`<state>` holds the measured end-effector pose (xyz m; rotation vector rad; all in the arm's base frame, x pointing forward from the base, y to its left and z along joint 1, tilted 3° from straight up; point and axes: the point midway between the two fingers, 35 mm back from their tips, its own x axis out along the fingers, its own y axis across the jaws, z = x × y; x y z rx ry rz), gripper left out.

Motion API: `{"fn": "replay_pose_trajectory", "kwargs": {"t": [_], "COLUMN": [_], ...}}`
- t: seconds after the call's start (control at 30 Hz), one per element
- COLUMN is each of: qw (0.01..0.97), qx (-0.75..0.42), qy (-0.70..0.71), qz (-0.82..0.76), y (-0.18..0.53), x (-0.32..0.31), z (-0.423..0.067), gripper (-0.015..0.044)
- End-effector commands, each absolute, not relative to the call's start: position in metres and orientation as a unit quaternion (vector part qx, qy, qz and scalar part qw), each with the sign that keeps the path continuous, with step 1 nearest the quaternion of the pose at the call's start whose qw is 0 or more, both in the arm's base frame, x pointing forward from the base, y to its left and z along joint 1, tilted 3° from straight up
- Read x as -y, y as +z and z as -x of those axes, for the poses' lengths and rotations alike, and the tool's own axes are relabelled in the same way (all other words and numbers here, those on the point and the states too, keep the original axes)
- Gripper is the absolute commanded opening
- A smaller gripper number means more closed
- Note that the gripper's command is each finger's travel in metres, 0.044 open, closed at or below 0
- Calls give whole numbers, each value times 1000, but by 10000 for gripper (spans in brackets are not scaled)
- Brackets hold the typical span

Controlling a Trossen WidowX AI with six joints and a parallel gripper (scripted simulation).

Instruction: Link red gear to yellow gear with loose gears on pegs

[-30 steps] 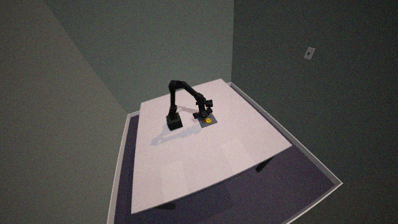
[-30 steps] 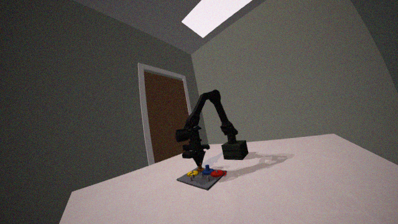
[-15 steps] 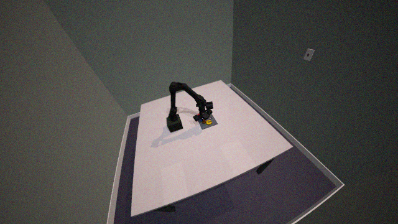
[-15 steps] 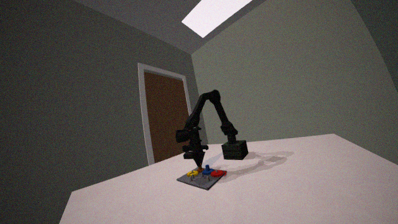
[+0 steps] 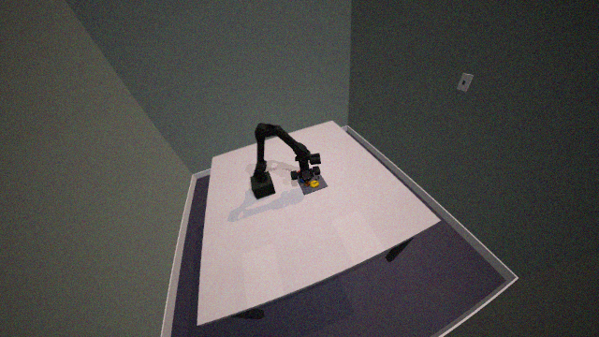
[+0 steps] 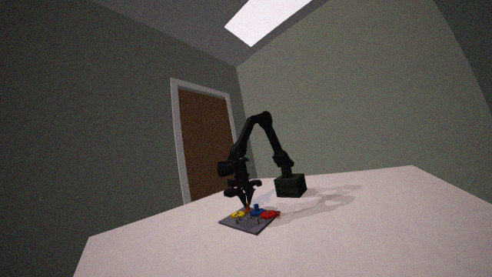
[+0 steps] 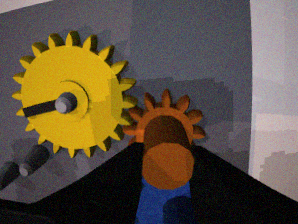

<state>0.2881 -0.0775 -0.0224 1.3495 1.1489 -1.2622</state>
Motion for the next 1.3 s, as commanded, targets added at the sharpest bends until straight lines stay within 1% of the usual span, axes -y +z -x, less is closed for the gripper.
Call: {"fn": "replay_pose_trajectory", "kwargs": {"t": [0.0, 0.13, 0.17, 0.3, 0.5, 0.6, 0.63, 0.73, 0.77, 0.97, 1.0, 1.27], "qw": [448, 462, 468, 484, 511, 515, 508, 508, 508, 508, 508, 508], "qx": [-453, -466, -471, -486, -511, -514, -508, -508, -508, -508, -508, -508], "qy": [-527, -515, -510, -496, -470, -466, -474, -474, -474, -474, -474, -474], "qz": [-563, -552, -547, -533, -507, -503, -510, -510, -510, -510, -510, -510], "y": [-24, -22, -22, -16, 21, 26, 22, 63, 67, 67, 67, 67], "x": [78, 78, 78, 78, 79, 80, 79, 80, 80, 80, 80, 80], "z": [-289, -288, -288, -289, -287, -287, -287, -282, -281, -281, -281, -281], "gripper": [26, 131, 140, 140, 140, 140, 166, 245, 271, 429, 440, 440]}}
